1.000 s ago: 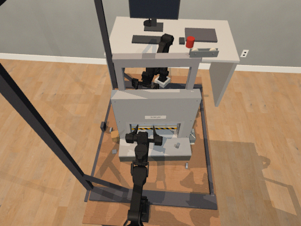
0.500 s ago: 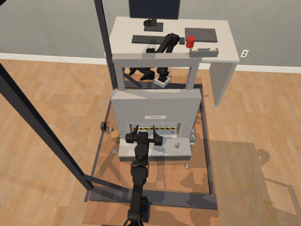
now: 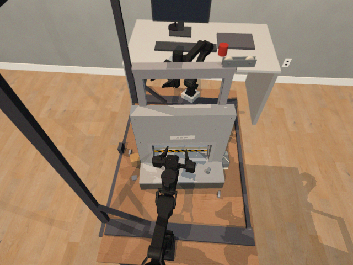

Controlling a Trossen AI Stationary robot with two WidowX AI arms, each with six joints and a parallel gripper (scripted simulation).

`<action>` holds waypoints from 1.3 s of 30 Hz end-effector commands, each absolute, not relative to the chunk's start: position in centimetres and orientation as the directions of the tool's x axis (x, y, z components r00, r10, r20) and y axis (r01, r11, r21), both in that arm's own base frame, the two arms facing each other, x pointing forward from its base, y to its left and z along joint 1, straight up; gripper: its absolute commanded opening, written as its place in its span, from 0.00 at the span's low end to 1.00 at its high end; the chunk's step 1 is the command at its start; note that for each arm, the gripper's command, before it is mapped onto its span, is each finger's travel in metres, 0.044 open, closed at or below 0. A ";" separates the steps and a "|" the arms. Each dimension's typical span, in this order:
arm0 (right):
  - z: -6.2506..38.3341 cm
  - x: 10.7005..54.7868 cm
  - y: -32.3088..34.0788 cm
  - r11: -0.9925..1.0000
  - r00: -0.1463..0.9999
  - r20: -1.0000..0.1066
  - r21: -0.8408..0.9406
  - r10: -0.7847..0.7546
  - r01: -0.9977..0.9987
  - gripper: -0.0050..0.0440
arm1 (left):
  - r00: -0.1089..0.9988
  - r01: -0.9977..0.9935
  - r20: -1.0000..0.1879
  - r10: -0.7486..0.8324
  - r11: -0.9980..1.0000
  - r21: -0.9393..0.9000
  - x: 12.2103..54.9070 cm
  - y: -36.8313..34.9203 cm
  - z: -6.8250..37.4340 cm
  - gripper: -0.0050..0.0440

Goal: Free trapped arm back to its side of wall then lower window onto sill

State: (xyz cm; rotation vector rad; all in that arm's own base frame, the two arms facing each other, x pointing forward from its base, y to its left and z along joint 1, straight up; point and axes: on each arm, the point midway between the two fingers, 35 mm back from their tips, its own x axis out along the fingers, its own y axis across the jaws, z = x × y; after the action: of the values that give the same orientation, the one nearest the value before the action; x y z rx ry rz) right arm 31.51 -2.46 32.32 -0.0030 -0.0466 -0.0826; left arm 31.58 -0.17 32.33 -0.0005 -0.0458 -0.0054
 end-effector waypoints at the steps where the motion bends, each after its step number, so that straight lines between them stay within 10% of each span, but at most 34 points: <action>1: 33.7 30.9 -6.3 0.980 0.977 0.078 -0.003 -0.197 0.198 0.92 | 0.996 0.003 0.087 -0.002 1.000 -0.005 31.2 -0.2 34.0 0.92; 39: 33.7 15.9 -27.4 0.506 0.504 0.080 -0.002 -0.860 0.863 0.92 | 0.996 0.002 0.084 -0.002 1.000 -0.005 31.3 -0.2 33.9 0.92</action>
State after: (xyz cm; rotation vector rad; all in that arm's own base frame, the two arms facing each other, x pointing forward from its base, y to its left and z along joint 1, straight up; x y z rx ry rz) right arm 17.36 -26.41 32.30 -0.0237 -0.0411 -0.9935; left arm 31.56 -0.17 32.38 -0.0006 -0.0473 -0.0043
